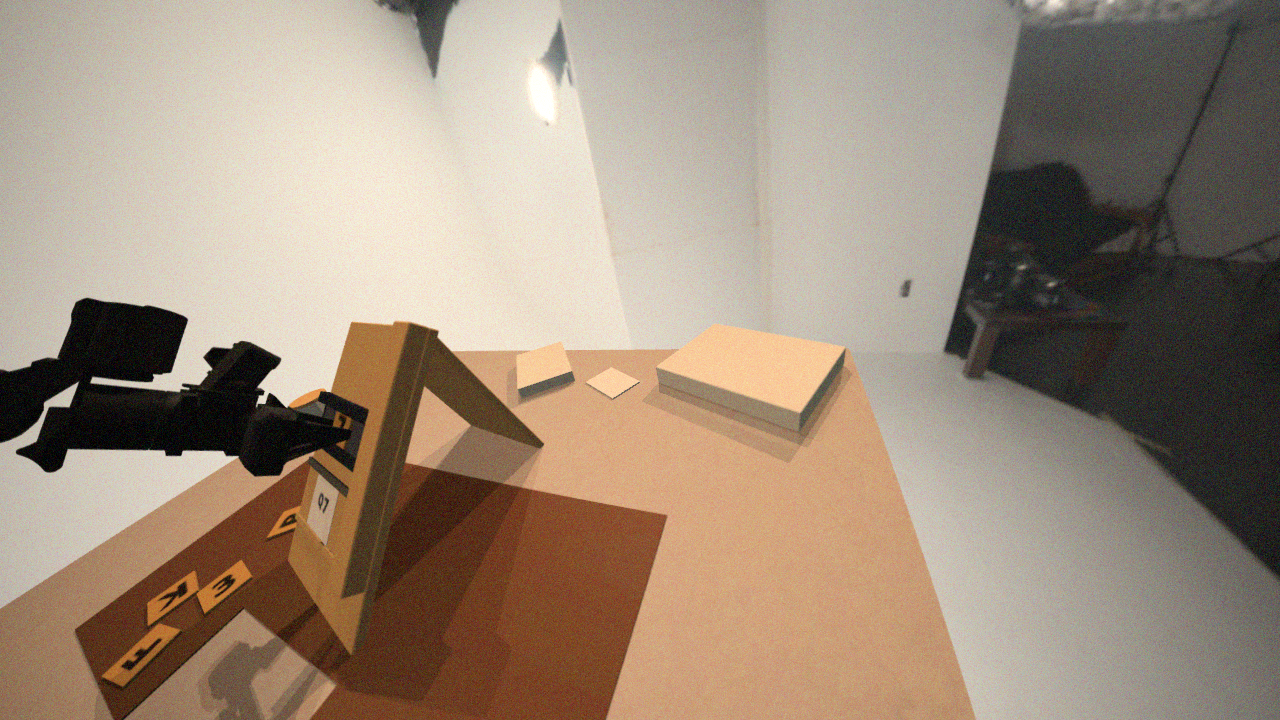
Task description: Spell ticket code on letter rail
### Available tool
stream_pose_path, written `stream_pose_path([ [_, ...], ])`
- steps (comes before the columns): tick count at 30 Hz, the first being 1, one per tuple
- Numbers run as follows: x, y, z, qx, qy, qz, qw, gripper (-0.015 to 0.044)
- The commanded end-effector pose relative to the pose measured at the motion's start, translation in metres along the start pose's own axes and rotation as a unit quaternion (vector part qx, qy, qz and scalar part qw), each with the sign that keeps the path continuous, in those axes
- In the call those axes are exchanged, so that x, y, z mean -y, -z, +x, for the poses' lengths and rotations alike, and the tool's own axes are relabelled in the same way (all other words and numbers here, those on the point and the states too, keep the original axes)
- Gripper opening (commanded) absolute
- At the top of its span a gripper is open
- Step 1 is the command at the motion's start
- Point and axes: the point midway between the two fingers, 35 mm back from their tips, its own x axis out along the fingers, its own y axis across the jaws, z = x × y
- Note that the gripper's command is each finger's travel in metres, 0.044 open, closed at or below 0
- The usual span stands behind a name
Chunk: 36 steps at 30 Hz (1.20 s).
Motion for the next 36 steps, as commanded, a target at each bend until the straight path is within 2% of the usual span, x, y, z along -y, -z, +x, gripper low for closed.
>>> stream_pose_path([
  [1,0.003,0.001,0.000,0.000,-0.001,-0.003,1.000,0.0000],
  [36,0.022,0.000,0.000,0.000,-0.001,-0.003,1.000,0.0000],
])
